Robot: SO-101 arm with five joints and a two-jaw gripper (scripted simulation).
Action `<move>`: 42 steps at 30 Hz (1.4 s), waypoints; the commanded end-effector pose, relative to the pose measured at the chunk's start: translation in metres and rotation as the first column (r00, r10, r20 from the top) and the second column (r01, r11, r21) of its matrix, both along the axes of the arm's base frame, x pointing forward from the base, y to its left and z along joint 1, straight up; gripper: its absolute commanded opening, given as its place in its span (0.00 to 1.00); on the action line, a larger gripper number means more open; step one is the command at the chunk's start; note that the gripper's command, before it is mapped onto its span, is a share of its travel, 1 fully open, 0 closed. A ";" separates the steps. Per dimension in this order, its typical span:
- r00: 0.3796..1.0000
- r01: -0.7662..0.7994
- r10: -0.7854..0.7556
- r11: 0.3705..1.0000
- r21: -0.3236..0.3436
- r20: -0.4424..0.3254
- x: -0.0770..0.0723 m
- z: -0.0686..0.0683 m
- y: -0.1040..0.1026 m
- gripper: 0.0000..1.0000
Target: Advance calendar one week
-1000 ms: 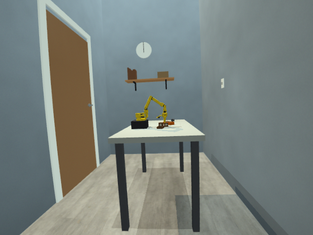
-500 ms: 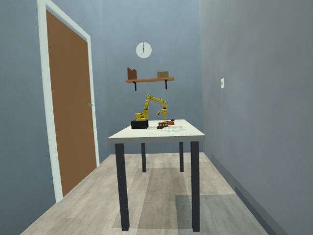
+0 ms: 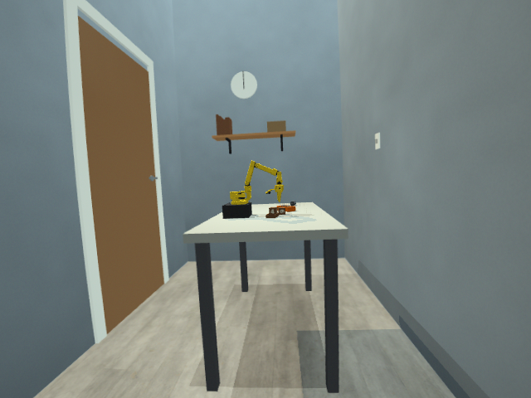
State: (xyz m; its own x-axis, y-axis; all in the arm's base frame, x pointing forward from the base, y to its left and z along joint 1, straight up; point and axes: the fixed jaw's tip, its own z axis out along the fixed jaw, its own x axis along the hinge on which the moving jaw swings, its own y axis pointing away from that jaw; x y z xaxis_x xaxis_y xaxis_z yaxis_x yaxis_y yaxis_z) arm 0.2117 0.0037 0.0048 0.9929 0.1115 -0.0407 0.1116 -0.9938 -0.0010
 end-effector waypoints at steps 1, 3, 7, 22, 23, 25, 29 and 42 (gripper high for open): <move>1.000 0.001 -0.001 1.000 0.003 0.027 0.004 0.006 -0.002 0.36; 1.000 0.001 -0.001 1.000 0.003 0.027 0.004 0.006 -0.002 0.36; 1.000 0.001 -0.001 1.000 0.003 0.029 0.004 0.006 -0.002 0.36; 0.962 -0.001 -0.003 1.000 0.015 0.273 0.025 0.055 -0.001 0.35; 0.953 -0.001 -0.003 1.000 0.016 0.303 0.027 0.062 -0.001 0.35; 0.933 -0.003 -0.004 1.000 0.019 0.360 0.030 0.074 0.000 0.35; 0.893 -0.005 -0.006 1.000 0.023 0.449 0.033 0.095 0.000 0.35; 0.865 -0.006 -0.008 1.000 0.026 0.503 0.033 0.108 0.000 0.35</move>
